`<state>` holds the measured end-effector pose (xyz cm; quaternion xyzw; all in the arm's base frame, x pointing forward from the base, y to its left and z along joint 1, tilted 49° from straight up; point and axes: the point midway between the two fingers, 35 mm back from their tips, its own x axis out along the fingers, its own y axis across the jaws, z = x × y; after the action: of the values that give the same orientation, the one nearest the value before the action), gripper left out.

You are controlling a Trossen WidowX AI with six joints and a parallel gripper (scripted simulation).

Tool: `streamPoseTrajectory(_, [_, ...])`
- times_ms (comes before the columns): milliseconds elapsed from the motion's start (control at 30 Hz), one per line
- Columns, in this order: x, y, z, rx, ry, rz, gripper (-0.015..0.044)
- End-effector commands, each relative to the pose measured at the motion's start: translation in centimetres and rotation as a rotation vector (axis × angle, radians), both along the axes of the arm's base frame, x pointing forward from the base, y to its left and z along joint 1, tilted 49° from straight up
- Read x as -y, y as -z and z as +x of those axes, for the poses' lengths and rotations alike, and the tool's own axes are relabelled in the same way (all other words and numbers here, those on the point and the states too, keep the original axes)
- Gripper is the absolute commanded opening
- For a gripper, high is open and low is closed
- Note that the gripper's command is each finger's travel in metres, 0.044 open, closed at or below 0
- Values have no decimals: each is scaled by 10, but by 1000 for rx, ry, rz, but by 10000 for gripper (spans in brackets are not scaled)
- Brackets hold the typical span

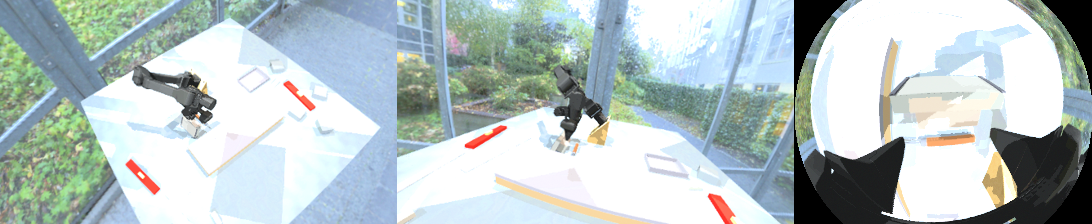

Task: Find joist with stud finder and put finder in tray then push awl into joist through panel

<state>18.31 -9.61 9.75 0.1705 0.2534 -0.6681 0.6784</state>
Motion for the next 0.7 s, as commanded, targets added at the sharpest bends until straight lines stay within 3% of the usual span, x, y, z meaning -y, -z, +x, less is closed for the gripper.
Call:
streamPoseTrajectory(0, [0,-1,-1,19,20,7,440])
streamPoseTrajectory(667, [13,-3,-3,19,20,11,440])
